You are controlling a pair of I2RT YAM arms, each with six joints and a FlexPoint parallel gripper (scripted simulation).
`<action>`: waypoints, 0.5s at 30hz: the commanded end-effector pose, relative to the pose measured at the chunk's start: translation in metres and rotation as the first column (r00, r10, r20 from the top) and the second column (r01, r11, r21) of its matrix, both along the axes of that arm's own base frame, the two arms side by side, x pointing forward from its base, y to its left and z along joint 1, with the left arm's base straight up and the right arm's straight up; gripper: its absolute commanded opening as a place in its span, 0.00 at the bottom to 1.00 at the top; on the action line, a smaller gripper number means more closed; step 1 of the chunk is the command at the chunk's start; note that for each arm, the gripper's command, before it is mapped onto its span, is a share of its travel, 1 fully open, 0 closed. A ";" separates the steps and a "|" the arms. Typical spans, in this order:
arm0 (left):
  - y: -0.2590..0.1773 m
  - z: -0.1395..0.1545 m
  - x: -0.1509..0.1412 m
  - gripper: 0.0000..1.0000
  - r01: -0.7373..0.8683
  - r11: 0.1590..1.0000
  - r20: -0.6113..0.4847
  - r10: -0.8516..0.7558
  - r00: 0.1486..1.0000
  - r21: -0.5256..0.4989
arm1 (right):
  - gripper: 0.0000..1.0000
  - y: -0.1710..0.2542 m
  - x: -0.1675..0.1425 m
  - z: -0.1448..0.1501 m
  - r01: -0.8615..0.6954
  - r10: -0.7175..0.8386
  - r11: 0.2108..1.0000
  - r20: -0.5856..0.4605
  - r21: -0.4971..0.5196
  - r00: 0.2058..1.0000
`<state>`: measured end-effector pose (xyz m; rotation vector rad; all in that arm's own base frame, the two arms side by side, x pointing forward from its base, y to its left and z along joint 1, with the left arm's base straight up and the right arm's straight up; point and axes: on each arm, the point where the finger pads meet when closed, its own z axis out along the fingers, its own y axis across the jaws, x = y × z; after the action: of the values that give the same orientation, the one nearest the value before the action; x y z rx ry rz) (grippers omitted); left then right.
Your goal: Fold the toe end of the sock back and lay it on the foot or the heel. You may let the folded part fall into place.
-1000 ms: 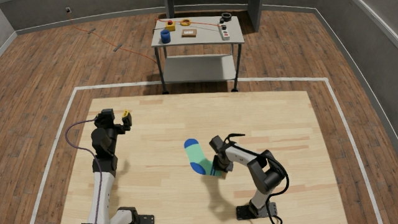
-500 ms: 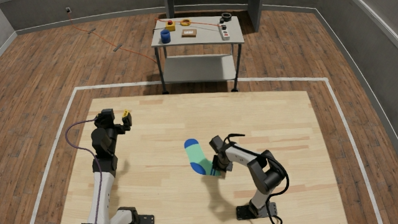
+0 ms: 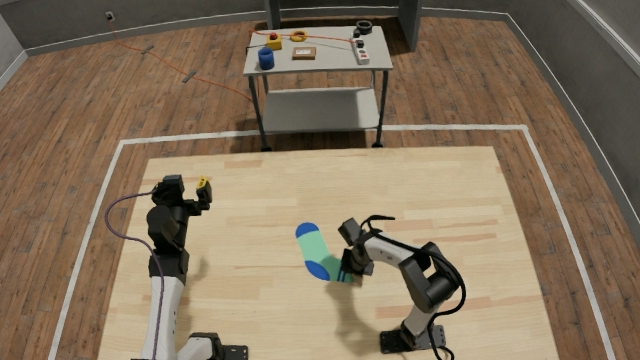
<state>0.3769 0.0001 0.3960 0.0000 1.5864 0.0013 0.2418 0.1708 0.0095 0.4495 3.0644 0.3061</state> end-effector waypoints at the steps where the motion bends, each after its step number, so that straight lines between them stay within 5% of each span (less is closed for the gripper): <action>1: 0.000 0.006 -0.002 1.00 0.001 1.000 0.016 -0.001 1.000 -0.001 | 0.05 0.003 -0.013 -0.024 -0.017 0.017 1.000 -0.044 0.000 0.999; 9: 0.000 0.006 -0.002 1.00 0.001 1.000 0.016 -0.001 1.000 -0.001 | 0.05 0.002 -0.014 -0.020 -0.017 0.017 1.000 -0.047 -0.001 0.999; 15: 0.000 0.006 -0.002 1.00 0.001 1.000 0.016 -0.001 1.000 -0.001 | 0.05 0.006 0.000 0.025 -0.005 0.005 1.000 0.003 0.025 1.000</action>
<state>0.3769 0.0001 0.3960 0.0000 1.5864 0.0013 0.2382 0.1718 0.0141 0.4439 3.0792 0.3050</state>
